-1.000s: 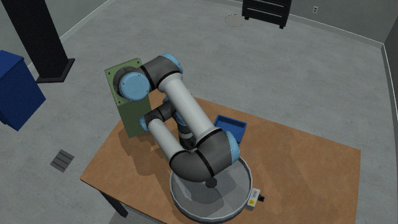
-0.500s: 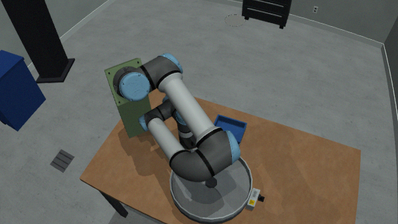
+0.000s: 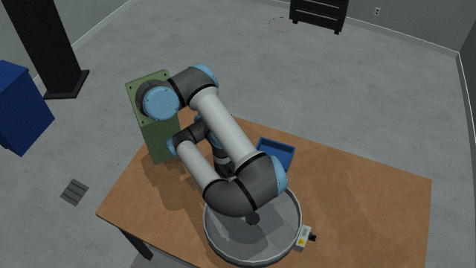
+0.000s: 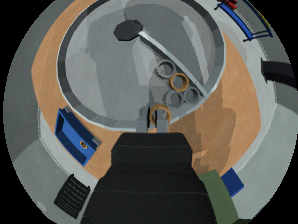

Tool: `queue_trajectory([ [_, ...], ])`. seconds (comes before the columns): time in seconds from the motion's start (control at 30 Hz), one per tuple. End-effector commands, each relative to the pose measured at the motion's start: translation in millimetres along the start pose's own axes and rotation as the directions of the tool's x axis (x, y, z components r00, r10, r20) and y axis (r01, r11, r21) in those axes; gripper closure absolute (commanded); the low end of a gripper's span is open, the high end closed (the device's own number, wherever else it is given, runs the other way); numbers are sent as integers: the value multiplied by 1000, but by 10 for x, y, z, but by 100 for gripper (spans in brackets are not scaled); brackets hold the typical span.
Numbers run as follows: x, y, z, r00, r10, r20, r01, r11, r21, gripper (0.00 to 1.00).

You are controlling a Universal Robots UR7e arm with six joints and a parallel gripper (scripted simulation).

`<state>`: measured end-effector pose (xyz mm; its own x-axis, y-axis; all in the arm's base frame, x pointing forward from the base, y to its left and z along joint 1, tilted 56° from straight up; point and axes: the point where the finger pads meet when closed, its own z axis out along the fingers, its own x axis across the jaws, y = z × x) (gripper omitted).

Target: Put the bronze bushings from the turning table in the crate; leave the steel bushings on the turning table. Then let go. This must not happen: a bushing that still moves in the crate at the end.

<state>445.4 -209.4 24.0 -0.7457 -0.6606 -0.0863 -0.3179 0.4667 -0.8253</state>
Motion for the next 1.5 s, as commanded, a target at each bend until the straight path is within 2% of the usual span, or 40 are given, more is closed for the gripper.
queue_trajectory([
  [0.0, -2, -2, -52, 1000, 0, 1, 0, 1000, 1, 100],
  [1.47, -2, -2, -200, 1000, 0, 1, 0, 1000, 1, 100],
])
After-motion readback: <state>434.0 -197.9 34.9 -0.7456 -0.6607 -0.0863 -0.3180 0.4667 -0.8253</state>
